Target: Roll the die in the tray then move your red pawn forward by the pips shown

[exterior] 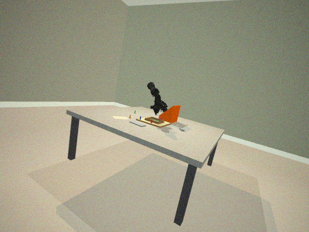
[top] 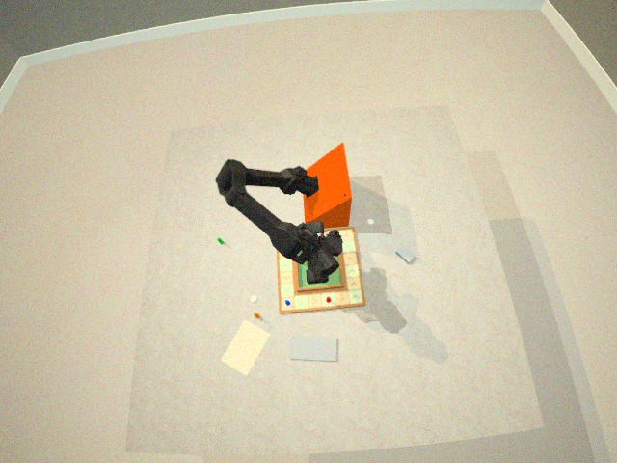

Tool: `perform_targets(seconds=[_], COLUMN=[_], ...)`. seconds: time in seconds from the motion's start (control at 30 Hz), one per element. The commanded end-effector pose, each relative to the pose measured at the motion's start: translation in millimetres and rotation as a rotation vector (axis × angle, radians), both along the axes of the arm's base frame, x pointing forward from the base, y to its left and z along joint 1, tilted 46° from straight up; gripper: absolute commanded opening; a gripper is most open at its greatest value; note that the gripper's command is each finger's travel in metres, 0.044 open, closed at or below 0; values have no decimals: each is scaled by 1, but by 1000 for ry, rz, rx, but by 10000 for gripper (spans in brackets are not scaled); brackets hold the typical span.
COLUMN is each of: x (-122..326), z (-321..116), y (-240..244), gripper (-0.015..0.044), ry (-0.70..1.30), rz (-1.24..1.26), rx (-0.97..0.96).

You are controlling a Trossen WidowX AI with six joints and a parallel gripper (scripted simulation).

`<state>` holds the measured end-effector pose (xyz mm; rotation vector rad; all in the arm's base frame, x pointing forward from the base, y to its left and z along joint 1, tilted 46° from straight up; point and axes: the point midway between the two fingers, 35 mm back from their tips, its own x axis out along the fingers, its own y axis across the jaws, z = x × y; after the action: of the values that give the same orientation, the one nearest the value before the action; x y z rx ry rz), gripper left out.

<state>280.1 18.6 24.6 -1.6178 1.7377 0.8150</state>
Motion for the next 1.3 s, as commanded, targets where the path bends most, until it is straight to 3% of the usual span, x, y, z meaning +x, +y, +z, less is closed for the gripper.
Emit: perform_targets(seconds=[0.0,0.63,0.73,0.93,1.27], x=[-3,-6,-5,5,5], z=[-1,-8,-5,40,37], y=[-3,-4,-4,1,0], gripper=[0,0,0,0,0], ry=[15,-65,-74,-74,-77], rz=[-22,27,34,34,37], rx=[106,701,720,720,715])
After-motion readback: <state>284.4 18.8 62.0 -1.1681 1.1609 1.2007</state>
